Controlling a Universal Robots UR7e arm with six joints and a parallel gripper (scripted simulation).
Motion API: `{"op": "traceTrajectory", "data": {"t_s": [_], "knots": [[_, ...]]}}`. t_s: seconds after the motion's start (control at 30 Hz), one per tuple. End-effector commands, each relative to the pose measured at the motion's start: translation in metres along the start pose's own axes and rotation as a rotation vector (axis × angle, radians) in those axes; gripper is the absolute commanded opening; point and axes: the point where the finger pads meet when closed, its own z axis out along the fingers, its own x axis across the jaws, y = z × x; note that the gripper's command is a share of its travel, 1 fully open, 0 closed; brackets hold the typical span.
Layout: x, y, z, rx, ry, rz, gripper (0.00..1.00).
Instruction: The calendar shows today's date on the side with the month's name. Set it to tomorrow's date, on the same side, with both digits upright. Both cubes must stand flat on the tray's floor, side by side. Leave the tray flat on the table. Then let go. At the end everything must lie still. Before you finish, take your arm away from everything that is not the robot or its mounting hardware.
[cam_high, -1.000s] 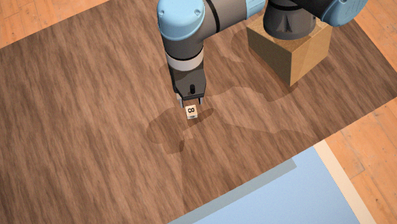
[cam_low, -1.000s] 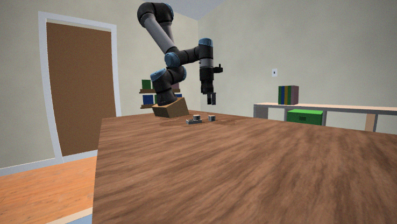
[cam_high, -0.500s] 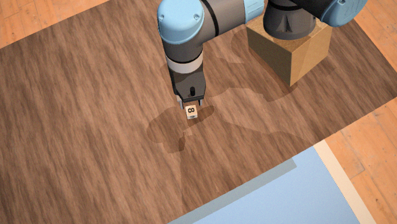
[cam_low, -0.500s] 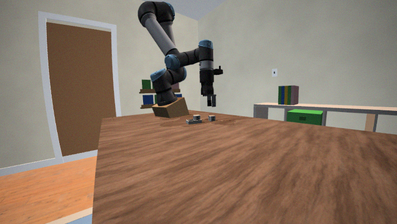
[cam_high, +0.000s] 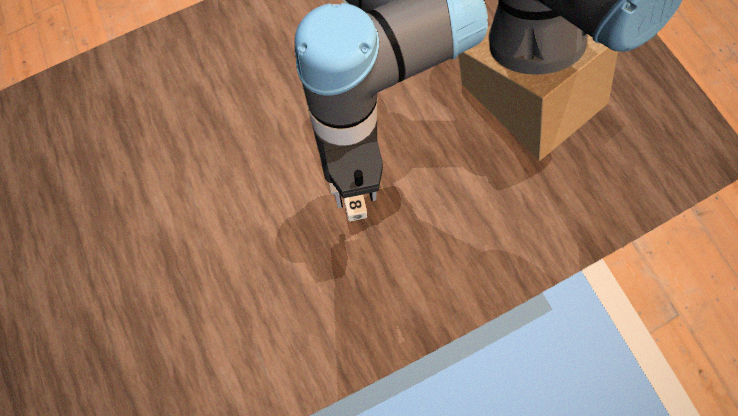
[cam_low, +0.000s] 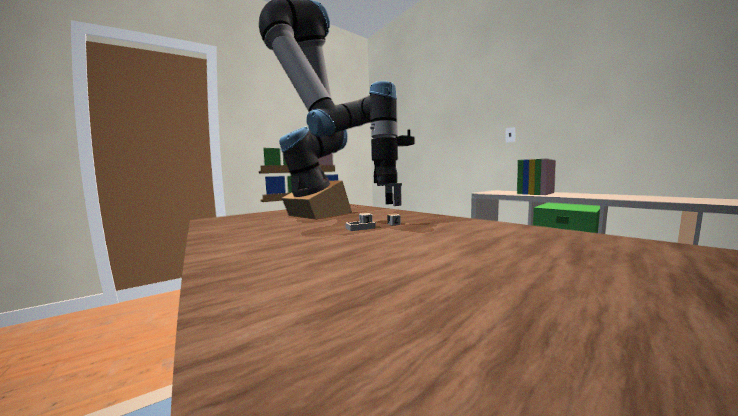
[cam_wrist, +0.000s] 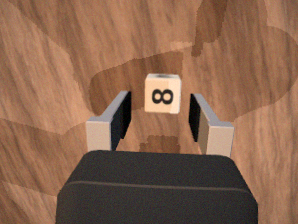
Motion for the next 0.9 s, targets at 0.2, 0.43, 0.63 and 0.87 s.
{"op": "traceTrajectory", "data": {"t_s": [0.2, 0.43, 0.63, 0.87], "knots": [[0.000, 0.000, 0.016, 0.001, 0.001, 0.000, 0.87], [0.000, 0.000, 0.020, 0.001, 0.001, 0.000, 0.87], [0.000, 0.000, 0.021, 0.001, 0.002, 0.000, 0.87], [0.001, 0.000, 0.021, 0.002, 0.004, 0.001, 0.87]]}}
